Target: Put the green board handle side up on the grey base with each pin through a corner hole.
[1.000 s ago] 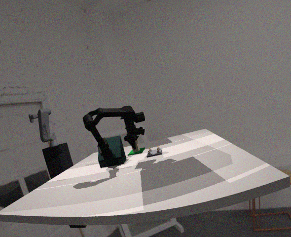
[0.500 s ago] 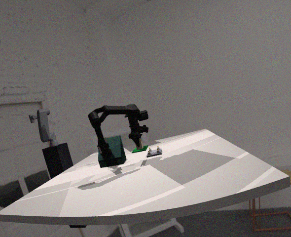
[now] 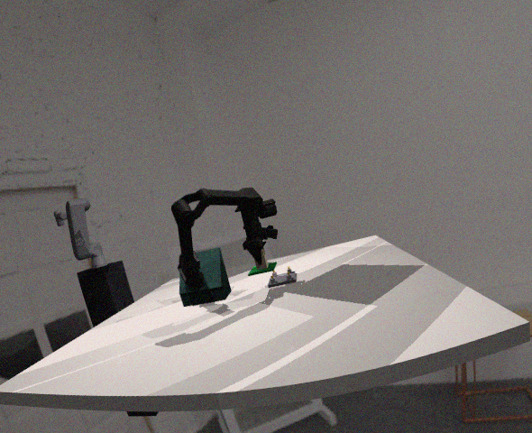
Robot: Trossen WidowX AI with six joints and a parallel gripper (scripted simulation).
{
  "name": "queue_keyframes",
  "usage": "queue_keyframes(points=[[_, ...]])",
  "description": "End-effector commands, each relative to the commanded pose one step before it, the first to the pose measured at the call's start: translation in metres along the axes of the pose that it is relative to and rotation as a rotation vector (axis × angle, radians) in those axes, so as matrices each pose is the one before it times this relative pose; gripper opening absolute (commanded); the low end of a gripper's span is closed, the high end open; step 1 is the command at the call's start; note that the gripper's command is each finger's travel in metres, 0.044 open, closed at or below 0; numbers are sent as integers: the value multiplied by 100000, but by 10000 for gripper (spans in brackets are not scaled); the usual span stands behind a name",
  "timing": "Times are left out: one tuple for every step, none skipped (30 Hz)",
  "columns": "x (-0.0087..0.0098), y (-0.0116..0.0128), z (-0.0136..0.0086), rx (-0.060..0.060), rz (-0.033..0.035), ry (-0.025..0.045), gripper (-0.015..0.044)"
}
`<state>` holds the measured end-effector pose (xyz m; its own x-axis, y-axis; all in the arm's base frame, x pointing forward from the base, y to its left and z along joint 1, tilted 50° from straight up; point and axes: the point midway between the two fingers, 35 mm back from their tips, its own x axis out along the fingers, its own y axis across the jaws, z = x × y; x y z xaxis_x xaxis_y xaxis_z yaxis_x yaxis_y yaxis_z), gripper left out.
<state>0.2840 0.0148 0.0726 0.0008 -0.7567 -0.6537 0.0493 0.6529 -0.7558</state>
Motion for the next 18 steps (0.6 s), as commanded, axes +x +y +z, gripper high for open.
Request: queue_keyframes(points=[[-175,882,504,359,599,-412,0],[-8,213,112,-76,9,-3,0],[-7,215,111,-76,9,-3,0],[-6,216,109,-76,8,-3,0],[-5,217,108,-76,7,-2,0],[-4,218,107,-75,7,-2,0],[-3,220,105,-75,6,-2,0],[-2,221,104,-75,6,-2,0],[-1,222,102,-75,5,-2,0],[0,223,101,-75,4,-2,0],[1,224,99,-75,4,-2,0],[2,225,98,-74,3,-2,0],[3,226,97,-74,3,-2,0],[4,228,95,-74,2,-2,0],[5,229,94,-74,1,-2,0],[6,230,92,-74,1,-2,0],[7,231,91,-73,0,-1,0],[8,232,89,-73,0,-1,0]])
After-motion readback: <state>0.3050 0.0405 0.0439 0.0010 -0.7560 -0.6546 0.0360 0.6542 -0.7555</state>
